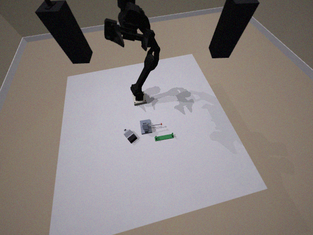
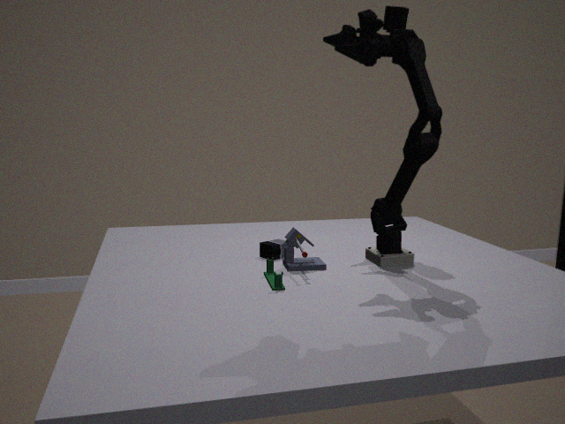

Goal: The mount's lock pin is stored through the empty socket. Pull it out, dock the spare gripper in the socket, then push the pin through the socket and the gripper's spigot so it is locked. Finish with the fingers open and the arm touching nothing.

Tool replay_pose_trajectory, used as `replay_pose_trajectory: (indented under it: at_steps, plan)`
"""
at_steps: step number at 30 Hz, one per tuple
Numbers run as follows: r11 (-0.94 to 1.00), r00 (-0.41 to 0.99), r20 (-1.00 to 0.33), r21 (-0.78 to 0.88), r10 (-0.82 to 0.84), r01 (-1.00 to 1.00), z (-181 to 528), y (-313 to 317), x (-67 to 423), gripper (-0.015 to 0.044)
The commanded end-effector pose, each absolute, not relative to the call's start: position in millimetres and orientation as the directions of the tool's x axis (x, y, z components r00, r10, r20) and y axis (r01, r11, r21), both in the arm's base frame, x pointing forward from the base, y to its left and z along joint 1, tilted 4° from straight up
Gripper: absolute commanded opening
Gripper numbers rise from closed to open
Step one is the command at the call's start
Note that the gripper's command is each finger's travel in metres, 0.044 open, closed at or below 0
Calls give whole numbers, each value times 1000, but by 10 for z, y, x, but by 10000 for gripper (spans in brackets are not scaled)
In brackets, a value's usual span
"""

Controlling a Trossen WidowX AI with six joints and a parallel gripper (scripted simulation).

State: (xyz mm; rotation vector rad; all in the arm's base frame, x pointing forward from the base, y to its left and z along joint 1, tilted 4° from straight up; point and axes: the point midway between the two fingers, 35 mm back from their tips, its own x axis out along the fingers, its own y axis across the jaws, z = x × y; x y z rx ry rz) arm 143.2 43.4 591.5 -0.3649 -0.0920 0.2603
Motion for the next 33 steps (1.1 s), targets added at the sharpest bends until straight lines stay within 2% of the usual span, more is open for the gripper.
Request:
replay_pose_trajectory:
  at_steps: [1,4,11,19,26,33]
  plan:
    - [902,962,42,-361,269,-236,5910,416,1442,374]
    - [910,959,22,-322,282,-260,5806,186,1609,300]
    - [893,924,-166,-247,344,-377,5178,-137,2311,300]
    - [748,732,-530,-249,427,-616,4056,218,2972,300]
    - [418,409,-834,-244,369,-875,2989,853,3030,300]
    - [-99,105,-990,-114,90,-989,2113,1364,2639,300]
